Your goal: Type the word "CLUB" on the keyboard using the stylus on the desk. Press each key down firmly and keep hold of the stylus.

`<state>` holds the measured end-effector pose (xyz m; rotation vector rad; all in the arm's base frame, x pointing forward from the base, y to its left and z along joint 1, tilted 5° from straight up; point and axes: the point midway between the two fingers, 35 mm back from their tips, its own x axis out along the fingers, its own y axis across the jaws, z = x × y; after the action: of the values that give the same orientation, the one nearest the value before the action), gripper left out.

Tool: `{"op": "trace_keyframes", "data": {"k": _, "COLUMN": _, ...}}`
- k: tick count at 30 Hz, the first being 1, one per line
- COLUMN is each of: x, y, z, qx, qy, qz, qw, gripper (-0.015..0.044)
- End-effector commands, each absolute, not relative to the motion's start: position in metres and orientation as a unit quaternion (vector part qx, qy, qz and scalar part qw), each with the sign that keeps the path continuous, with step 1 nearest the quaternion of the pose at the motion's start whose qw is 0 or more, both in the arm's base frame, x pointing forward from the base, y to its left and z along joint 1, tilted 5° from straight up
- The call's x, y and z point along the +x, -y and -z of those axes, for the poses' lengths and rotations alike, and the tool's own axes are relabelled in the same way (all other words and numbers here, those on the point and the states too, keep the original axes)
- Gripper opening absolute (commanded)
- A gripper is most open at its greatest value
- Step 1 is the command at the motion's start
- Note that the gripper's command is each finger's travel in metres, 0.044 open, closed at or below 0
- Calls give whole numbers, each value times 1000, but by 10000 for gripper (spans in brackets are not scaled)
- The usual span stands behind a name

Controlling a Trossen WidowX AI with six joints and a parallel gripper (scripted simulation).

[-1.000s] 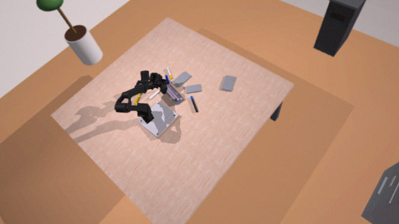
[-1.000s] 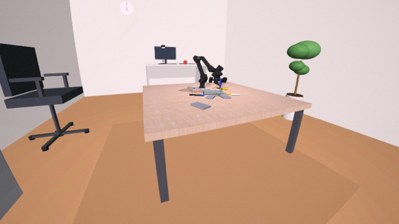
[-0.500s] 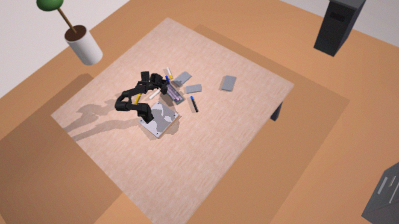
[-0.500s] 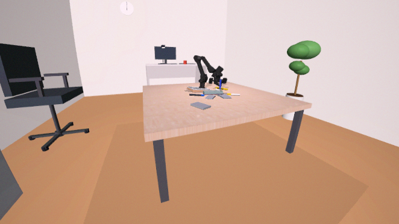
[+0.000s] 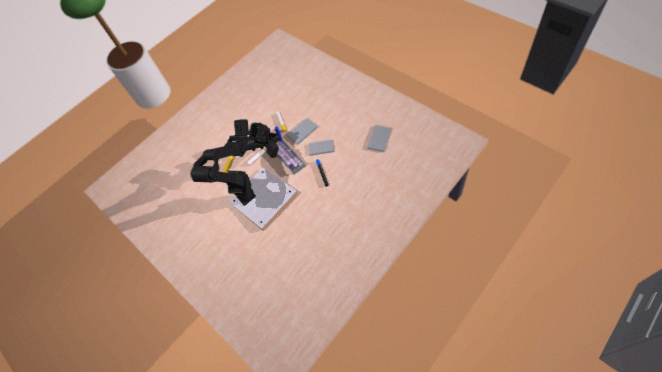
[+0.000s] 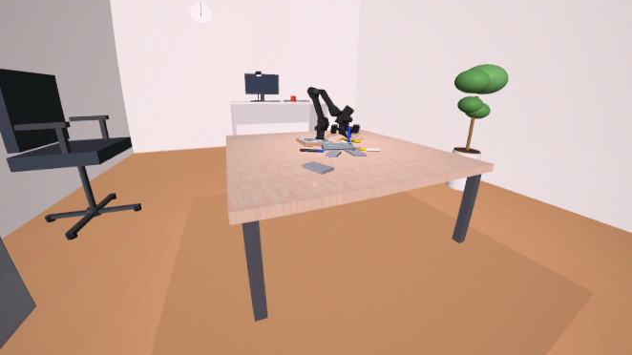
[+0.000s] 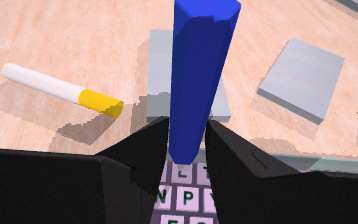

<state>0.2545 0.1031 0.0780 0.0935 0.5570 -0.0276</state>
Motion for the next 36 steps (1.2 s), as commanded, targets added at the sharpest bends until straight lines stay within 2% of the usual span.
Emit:
{"op": "trace_keyframes", "data": {"k": 1, "x": 254, "y": -103, "z": -76, "qx": 48, "qy": -274, "qz": 16, "qw": 960, "gripper": 81}}
{"op": "trace_keyframes", "data": {"k": 14, "x": 254, "y": -103, "z": -77, "qx": 48, "qy": -274, "qz": 16, "qw": 960, "gripper": 81}}
{"op": "trace_keyframes", "data": {"k": 24, "x": 255, "y": -100, "z": -112, "qx": 48, "qy": -274, "qz": 16, "qw": 960, "gripper": 81}}
{"op": "trace_keyframes", "data": {"k": 30, "x": 256, "y": -99, "z": -111, "qx": 51, "qy": -273, "qz": 18, "qw": 960, "gripper": 85}}
{"op": "trace_keyframes", "data": {"k": 33, "x": 256, "y": -99, "z": -111, "qx": 51, "qy": -273, "qz": 18, "qw": 960, "gripper": 65}}
{"op": "trace_keyframes", "data": {"k": 36, "x": 256, "y": -96, "z": -110, "qx": 51, "qy": -275, "qz": 19, "qw": 960, "gripper": 0}}
